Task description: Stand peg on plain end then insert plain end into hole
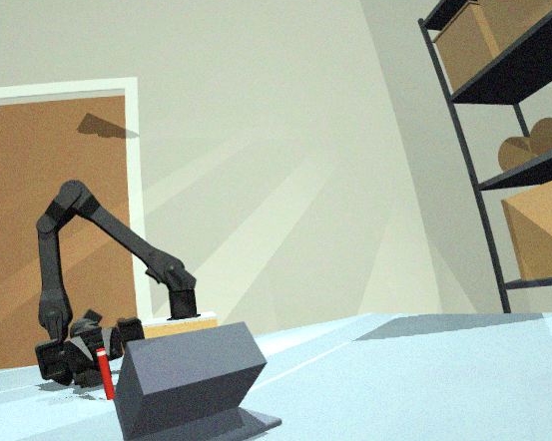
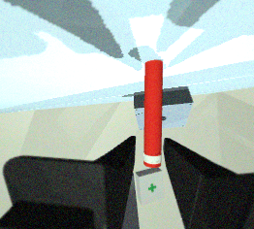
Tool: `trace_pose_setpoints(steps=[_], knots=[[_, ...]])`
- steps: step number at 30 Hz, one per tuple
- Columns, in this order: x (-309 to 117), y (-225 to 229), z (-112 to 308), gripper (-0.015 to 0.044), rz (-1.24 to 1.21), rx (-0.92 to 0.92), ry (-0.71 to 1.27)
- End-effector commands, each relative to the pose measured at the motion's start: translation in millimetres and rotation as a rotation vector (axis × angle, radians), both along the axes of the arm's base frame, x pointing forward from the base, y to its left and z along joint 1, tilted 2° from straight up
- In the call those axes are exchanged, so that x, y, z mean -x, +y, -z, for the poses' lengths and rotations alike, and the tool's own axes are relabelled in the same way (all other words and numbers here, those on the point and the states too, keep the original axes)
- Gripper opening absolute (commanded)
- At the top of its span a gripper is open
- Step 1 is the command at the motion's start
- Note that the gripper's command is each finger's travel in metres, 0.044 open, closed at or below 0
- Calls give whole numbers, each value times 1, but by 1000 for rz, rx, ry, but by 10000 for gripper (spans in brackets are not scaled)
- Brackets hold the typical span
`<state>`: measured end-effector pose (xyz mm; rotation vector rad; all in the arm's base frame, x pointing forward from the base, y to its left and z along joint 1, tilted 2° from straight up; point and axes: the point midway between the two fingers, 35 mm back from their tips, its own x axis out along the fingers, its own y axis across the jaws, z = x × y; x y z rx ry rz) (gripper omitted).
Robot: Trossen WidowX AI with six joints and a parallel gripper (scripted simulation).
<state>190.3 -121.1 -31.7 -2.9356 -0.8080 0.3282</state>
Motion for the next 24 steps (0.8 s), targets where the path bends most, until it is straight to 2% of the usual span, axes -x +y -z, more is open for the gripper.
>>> trace_pose_setpoints(steps=[1, 21, 24], knots=[[0, 0, 0, 130, 0, 0, 0], [0, 0, 0, 130, 0, 0, 0], [0, 0, 0, 209, 0, 0, 0]])
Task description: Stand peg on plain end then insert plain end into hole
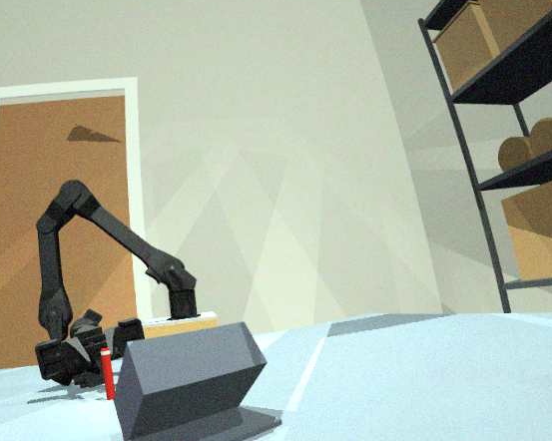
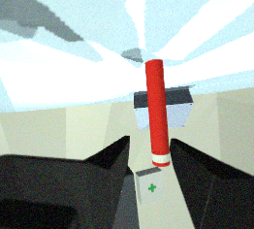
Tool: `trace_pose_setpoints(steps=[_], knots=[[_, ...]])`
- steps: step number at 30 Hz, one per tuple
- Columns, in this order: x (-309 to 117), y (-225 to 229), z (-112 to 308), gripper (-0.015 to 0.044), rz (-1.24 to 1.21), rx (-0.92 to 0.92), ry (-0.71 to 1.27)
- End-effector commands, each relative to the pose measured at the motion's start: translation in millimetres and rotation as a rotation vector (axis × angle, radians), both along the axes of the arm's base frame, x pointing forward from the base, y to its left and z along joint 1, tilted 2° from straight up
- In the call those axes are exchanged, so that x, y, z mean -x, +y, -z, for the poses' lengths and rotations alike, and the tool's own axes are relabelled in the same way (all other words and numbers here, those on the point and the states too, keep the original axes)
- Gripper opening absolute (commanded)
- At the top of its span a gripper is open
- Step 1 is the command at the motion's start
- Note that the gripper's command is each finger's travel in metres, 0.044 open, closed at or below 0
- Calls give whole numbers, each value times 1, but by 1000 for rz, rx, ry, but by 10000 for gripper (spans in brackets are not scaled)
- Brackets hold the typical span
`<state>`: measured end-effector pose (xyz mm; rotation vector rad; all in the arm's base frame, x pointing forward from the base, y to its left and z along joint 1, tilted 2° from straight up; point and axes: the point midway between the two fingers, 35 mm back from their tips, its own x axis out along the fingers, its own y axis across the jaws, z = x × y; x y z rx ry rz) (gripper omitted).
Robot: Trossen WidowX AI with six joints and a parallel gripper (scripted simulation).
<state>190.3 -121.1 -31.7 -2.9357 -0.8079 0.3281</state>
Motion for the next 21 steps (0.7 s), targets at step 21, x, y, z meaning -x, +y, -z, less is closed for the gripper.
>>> trace_pose_setpoints(steps=[21], knots=[[-1, -7, -29, 440, -3, 3, 0]])
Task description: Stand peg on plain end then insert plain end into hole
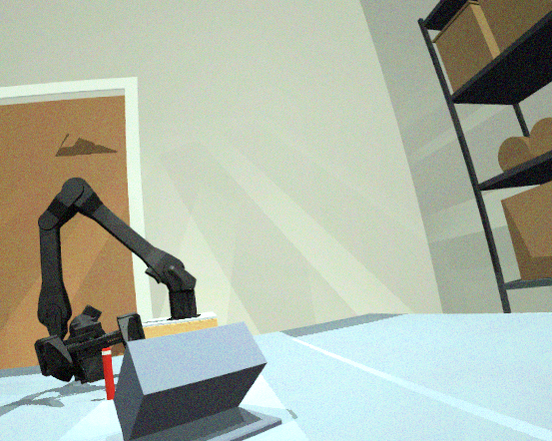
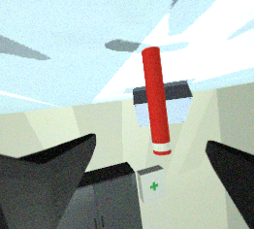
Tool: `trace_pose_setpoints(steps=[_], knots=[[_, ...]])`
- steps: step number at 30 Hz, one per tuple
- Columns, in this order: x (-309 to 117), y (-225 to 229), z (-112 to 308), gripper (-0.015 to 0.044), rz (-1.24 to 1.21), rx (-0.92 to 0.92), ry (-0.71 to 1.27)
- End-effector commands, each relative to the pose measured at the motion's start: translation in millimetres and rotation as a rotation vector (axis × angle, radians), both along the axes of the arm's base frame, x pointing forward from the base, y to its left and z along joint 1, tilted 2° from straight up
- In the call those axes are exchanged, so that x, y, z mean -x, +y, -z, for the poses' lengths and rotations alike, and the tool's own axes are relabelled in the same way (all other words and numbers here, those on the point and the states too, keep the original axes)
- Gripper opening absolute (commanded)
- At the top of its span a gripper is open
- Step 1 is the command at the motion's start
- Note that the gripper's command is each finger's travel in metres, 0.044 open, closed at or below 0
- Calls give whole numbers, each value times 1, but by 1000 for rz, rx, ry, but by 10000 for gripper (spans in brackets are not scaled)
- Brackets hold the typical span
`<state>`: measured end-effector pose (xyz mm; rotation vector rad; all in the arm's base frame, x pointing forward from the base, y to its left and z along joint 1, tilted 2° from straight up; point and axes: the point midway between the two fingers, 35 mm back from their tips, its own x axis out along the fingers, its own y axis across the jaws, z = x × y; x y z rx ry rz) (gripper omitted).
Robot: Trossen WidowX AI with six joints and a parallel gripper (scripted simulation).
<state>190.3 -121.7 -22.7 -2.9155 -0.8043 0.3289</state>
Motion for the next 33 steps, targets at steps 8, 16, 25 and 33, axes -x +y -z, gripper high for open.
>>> trace_pose_setpoints(steps=[8, 16, 25, 33], knots=[[2, -7, -121, 440, -5, 24, -7], [5, -1, -151, 440, -1, 21, -7], [4, 20, -139, 440, -153, 42, 103], [8, 42, -120, 440, -336, 107, 290]])
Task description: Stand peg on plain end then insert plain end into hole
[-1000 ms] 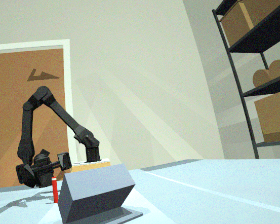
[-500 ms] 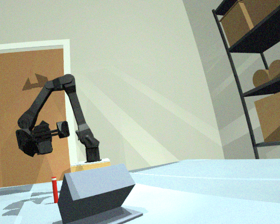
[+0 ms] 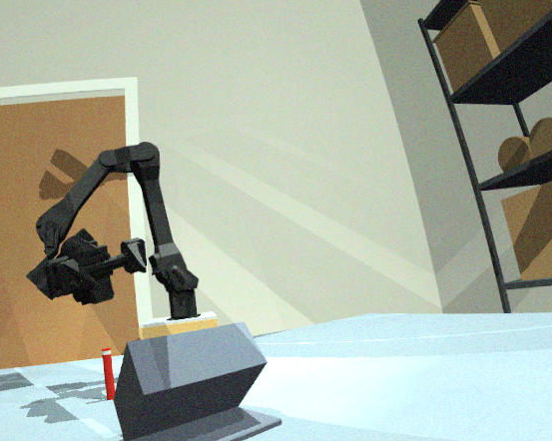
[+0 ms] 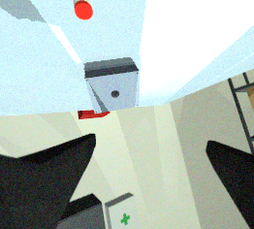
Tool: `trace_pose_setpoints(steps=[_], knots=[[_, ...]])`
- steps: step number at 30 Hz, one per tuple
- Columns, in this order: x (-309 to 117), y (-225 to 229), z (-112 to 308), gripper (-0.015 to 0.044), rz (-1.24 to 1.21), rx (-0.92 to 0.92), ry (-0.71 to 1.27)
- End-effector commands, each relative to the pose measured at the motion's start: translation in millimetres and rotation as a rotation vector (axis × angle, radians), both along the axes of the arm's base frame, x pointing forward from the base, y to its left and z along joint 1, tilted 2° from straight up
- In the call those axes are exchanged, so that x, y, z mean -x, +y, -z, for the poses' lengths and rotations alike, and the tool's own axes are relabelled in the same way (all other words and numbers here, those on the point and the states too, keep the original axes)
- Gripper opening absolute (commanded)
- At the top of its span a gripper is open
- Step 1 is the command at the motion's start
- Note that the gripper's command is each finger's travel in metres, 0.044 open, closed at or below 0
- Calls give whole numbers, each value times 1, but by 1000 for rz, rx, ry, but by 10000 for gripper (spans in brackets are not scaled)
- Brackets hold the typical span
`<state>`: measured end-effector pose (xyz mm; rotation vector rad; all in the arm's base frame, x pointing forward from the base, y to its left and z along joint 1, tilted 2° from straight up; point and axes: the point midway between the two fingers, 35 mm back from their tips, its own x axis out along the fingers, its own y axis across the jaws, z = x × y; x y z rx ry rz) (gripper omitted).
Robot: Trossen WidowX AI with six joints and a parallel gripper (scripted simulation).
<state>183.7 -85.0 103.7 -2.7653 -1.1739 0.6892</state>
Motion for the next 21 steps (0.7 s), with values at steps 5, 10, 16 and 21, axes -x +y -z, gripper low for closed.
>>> trace_pose_setpoints(steps=[5, 10, 16, 21], knots=[[4, 14, 19, 440, -155, 111, 193], [6, 18, 30, 440, -231, 212, 301], [6, 17, 41, 440, -284, 352, 422], [2, 12, 49, 440, -285, 484, 527]])
